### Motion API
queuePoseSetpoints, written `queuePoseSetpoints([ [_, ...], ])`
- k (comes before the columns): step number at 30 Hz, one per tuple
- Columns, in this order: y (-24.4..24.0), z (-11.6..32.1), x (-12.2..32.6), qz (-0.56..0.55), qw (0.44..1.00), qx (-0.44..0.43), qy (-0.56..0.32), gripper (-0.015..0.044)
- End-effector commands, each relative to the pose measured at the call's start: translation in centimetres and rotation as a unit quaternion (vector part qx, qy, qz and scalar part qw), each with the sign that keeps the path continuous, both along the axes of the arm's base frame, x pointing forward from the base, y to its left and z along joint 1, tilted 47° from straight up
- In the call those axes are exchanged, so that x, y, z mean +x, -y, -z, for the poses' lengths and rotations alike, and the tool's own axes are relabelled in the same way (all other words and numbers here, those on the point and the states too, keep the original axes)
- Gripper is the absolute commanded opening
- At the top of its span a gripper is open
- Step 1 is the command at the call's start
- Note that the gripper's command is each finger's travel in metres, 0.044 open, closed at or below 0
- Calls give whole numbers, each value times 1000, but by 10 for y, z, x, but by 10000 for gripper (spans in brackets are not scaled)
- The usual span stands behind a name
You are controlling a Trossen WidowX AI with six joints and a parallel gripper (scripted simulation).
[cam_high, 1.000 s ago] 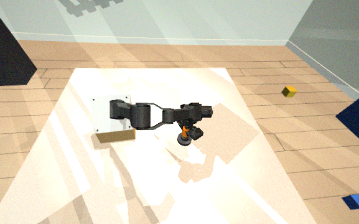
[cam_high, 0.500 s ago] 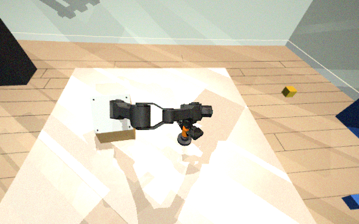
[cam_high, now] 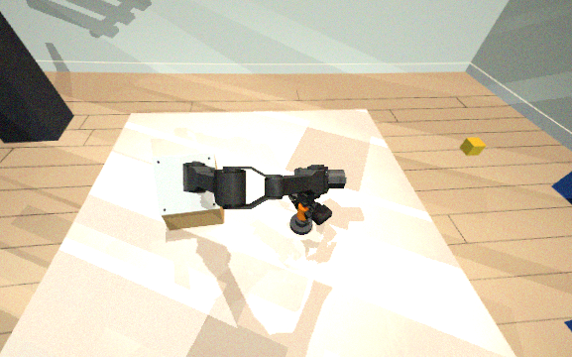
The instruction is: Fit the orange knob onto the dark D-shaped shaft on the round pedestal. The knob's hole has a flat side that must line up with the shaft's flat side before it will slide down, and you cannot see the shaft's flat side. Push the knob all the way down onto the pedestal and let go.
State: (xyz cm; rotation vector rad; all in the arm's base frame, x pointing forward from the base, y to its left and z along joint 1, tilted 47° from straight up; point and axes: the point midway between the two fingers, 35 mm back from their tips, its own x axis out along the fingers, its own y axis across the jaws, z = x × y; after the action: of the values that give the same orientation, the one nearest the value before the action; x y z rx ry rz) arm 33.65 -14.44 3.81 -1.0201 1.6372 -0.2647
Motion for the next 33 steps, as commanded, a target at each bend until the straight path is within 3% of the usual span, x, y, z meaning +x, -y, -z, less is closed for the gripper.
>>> queuePoseSetpoints([
  [1, 0, 1, 0, -3, 1000, 0, -2, 0],
  [33, 7, 8, 0, -11, 1000, 0, -12, 0],
])
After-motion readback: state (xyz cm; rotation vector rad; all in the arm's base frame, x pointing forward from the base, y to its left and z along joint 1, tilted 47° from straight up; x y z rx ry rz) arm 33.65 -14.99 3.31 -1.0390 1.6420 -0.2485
